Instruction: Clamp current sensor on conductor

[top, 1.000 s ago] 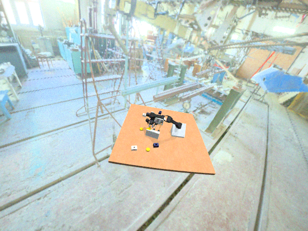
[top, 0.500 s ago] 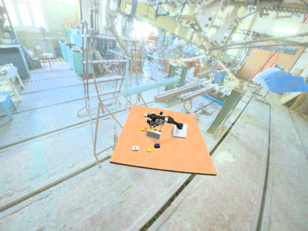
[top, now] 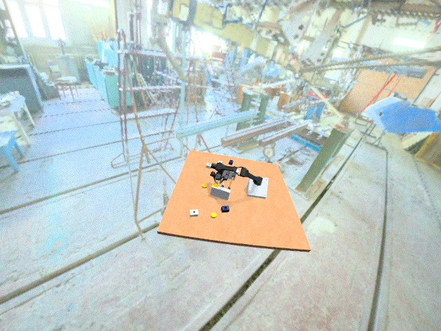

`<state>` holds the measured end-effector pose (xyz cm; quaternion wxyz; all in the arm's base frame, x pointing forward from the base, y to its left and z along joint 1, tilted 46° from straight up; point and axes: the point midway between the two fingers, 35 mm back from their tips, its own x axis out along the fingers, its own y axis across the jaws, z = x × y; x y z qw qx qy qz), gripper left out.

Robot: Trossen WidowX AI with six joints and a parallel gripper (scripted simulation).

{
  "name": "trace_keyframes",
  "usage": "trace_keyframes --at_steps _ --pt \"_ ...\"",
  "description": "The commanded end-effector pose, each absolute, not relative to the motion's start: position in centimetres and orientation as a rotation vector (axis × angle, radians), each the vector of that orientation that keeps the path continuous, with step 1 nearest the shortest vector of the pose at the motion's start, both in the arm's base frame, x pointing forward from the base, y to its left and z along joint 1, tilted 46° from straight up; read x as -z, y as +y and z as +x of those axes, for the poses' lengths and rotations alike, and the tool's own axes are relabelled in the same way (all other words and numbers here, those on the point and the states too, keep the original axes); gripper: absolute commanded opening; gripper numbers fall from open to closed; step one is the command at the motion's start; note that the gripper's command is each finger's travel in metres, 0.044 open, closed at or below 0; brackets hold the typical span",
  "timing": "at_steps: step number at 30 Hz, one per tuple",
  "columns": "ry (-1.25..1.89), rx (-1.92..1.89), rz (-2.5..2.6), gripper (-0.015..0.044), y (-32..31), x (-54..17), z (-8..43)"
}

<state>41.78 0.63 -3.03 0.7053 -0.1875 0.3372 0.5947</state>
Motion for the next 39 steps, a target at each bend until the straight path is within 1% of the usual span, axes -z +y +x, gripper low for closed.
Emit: trace_keyframes --at_steps 1,10,39 --pt "0.748 -1.320 -0.419 0.0234 0.52 2.97 41.84" --pt "0.748 -1.320 -0.419 0.0000 0.52 2.97 41.84" --pt "0.748 -1.320 -0.419 0.0000 0.52 2.97 41.84"
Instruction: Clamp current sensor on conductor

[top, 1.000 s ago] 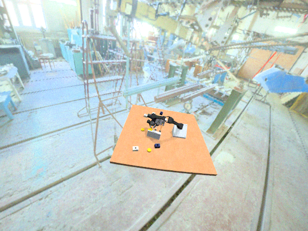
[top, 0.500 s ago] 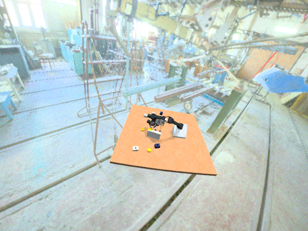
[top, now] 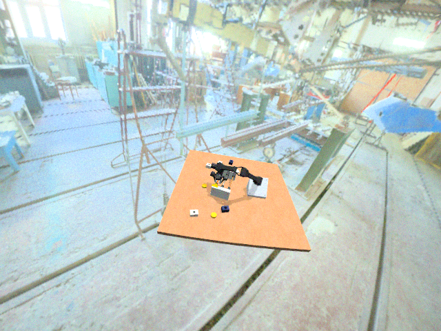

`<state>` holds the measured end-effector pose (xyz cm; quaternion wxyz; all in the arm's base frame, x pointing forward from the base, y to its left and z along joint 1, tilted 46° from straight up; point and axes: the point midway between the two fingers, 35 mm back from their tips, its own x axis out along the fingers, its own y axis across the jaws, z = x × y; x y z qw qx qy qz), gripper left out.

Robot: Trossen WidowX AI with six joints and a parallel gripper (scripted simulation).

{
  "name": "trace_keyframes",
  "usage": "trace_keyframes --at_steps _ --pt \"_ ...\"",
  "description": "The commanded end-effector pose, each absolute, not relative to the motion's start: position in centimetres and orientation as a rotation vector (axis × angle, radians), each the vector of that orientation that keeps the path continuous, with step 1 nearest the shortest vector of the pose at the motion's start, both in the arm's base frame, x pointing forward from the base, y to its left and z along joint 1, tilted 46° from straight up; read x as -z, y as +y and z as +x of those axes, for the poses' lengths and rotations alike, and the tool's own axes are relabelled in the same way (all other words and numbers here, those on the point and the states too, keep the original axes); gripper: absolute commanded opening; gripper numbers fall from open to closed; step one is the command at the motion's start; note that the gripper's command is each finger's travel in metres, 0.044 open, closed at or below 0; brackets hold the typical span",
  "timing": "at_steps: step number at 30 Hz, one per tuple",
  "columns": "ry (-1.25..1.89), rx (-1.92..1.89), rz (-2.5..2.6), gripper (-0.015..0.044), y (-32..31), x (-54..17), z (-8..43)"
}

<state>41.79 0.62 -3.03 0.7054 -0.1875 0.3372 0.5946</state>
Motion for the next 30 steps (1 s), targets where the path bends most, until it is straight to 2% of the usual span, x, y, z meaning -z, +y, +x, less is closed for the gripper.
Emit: trace_keyframes --at_steps 1,30 --pt "0.748 -1.320 -0.419 0.0000 0.52 2.97 41.84" --pt "0.751 -1.319 -0.407 0.0000 -0.30 2.15 41.71"
